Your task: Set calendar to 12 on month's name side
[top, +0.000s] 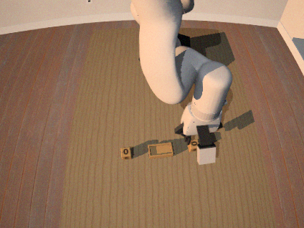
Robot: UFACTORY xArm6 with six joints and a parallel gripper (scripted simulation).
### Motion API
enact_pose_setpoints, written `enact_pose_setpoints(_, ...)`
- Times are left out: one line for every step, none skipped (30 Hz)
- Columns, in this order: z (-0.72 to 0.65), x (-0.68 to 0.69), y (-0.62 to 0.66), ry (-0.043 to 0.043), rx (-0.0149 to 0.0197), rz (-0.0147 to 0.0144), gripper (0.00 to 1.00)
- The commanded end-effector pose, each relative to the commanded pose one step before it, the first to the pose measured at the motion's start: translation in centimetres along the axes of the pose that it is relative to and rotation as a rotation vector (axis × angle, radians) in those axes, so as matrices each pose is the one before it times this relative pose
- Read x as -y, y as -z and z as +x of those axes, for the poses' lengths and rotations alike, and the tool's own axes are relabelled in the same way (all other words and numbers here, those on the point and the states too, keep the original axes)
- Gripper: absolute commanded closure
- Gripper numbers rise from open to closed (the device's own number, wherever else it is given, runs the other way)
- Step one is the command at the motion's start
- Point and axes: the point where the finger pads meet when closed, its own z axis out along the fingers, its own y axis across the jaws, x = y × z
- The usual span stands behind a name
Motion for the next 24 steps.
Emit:
enact_pose_setpoints(0.165, 0.026, -0.467, -0.00056, -0.00390, 0.00000, 0.53)
enact_pose_setpoints(0.008, 0.000, -0.104, -0.00001, -0.00004, -0.00005, 0.53)
enact_pose_setpoints(0.006, 0.000, -0.099, 0.00000, -0.00001, -0.00001, 0.53)
enact_pose_setpoints(0.004, 0.001, -0.093, 0.00000, 0.00002, 0.00003, 0.53)
enact_pose_setpoints(0.003, 0.001, -0.087, 0.00001, 0.00004, 0.00005, 0.53)
enact_pose_setpoints(0.005, 0.000, -0.078, 0.00000, 0.00000, 0.00000, 0.53)
enact_pose_setpoints(0.005, 0.000, -0.070, -0.00001, -0.00003, -0.00004, 0.53)
enact_pose_setpoints(0.000, 0.000, 0.000, 0.00000, 0.00000, 0.00000, 0.53)
enact_pose_setpoints(0.000, 0.000, 0.000, 0.00000, 0.00000, 0.00000, 0.53)
enact_pose_setpoints(0.004, 0.000, -0.064, 0.00000, -0.00002, -0.00002, 0.53)
enact_pose_setpoints(0.003, 0.000, -0.057, 0.00000, -0.00001, -0.00001, 0.53)
enact_pose_setpoints(0.003, 0.000, -0.050, 0.00000, 0.00000, 0.00000, 0.53)
enact_pose_setpoints(0.002, 0.000, -0.044, 0.00000, 0.00001, 0.00001, 0.53)
enact_pose_setpoints(0.002, 0.000, -0.037, 0.00000, 0.00001, 0.00002, 0.53)
enact_pose_setpoints(0.001, 0.000, -0.031, 0.00000, 0.00001, 0.00002, 0.53)
enact_pose_setpoints(0.001, 0.000, -0.025, 0.00000, 0.00001, 0.00002, 0.53)
enact_pose_setpoints(0.001, 0.000, -0.020, 0.00000, 0.00001, 0.00001, 0.53)
enact_pose_setpoints(0.000, 0.000, -0.015, 0.00000, 0.00001, 0.00001, 0.53)
enact_pose_setpoints(0.000, 0.000, -0.010, 0.00000, 0.00001, 0.00001, 0.53)
enact_pose_setpoints(0.000, 0.000, -0.006, 0.00000, 0.00000, 0.00001, 0.53)
enact_pose_setpoints(0.000, 0.000, -0.003, 0.00000, 0.00000, 0.00000, 0.53)
enact_pose_setpoints(0.000, 0.000, -0.001, 0.00000, 0.00000, 0.00000, 0.53)
enact_pose_setpoints(0.000, 0.000, 0.000, 0.00000, 0.00000, 0.00000, 0.53)
enact_pose_setpoints(0.000, 0.000, 0.000, 0.00000, 0.00000, 0.00000, 0.53)
